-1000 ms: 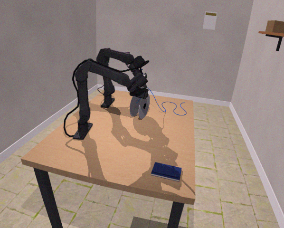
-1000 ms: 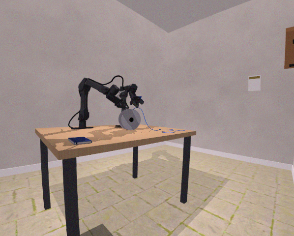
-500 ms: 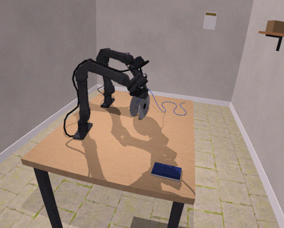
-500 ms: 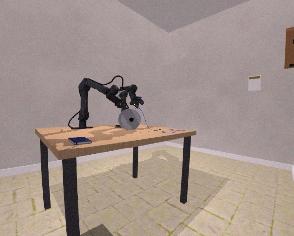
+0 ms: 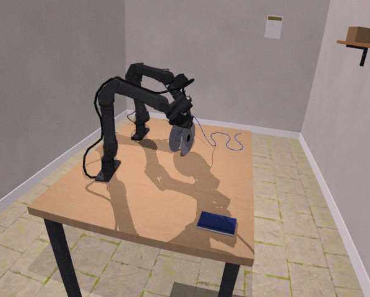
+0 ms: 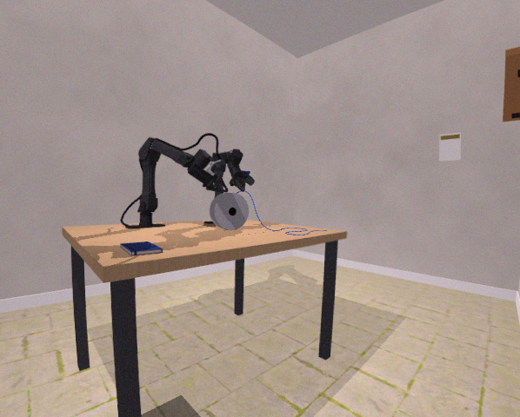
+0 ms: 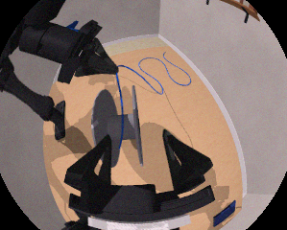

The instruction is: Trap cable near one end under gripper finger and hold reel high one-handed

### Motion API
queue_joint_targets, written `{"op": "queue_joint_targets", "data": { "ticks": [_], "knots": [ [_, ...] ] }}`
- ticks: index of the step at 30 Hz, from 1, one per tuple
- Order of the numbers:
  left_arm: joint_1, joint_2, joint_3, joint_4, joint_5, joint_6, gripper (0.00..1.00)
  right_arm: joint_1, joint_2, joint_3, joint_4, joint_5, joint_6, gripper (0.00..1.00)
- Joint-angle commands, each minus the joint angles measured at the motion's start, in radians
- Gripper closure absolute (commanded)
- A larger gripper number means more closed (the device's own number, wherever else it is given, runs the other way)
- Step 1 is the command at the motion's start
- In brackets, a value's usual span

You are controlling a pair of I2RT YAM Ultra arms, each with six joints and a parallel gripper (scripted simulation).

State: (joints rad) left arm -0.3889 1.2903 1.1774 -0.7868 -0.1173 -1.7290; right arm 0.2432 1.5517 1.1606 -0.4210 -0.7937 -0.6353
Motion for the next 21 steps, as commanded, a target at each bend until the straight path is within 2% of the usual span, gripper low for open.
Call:
{"op": "queue_joint_targets", "data": {
  "ticks": [1,21],
  "knots": [
    [-0.008,-0.030,0.004,0.006,-0.021,0.007,1.00,-0.006,-0.016,0.013,-0.013,-0.015,-0.005,0.25],
    [-0.009,0.015,0.070,-0.038,-0.021,0.007,1.00,0.002,-0.025,0.012,-0.014,-0.014,0.001,0.25]
  ]
}}
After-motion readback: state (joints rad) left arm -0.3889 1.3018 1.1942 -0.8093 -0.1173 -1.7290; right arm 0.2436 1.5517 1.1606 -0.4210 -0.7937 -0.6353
